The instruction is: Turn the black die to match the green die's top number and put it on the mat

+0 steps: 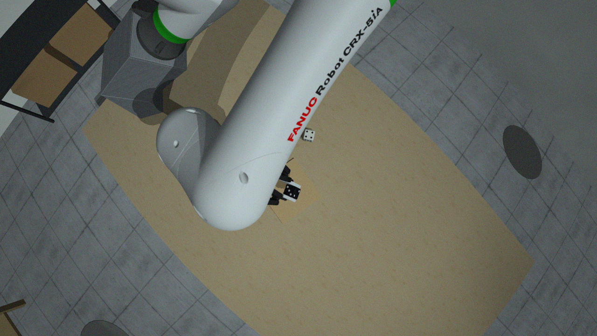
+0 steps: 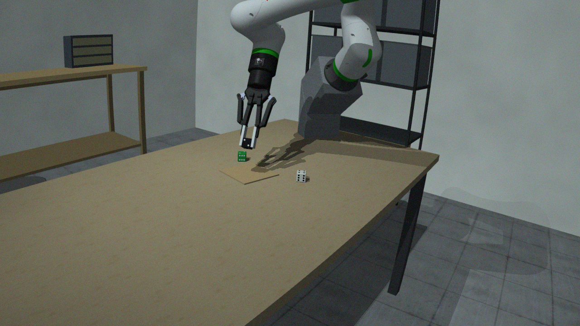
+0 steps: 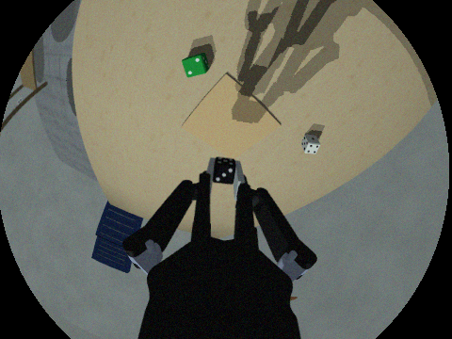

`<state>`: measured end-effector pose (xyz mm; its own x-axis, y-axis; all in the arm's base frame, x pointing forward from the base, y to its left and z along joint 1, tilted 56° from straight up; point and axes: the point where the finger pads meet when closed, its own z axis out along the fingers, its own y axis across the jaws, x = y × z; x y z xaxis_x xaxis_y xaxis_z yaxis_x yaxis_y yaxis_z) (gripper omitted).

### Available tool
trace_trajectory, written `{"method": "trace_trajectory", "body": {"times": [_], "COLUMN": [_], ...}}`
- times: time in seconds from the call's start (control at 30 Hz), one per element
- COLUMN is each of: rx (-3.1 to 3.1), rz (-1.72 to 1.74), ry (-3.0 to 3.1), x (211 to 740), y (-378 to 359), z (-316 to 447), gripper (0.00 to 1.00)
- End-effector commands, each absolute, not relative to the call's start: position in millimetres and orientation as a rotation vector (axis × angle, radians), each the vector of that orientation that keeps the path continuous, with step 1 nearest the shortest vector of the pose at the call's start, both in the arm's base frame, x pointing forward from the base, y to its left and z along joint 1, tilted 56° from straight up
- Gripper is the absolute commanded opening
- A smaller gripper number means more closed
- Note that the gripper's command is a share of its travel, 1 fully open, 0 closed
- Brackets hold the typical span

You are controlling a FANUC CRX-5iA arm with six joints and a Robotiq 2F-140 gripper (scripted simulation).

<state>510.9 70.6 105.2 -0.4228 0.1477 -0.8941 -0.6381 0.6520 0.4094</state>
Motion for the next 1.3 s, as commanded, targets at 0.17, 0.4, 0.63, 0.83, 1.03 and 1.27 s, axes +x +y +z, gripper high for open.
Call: {"method": "trace_trajectory", "body": {"times": [0.17, 0.4, 0.63, 0.83, 1.03, 1.27], "rx": [-0.265, -0.189, -0.104, -0.1, -0.103, -0.106], "rz": [0.951, 0.948, 0.924, 0.922, 0.931, 0.938], "ry": [1.531, 1.393, 1.258, 1.25, 1.245, 1.241], "x": [506.3, 505.4, 504.7, 504.6, 505.5, 511.4], "y": [75.4, 75.6, 72.2, 71.9, 73.8, 86.8], "z": [97.3, 94.8, 90.9, 90.3, 89.0, 79.9], "gripper": [0.16, 0.16, 0.16, 0.16, 0.16, 0.16]}}
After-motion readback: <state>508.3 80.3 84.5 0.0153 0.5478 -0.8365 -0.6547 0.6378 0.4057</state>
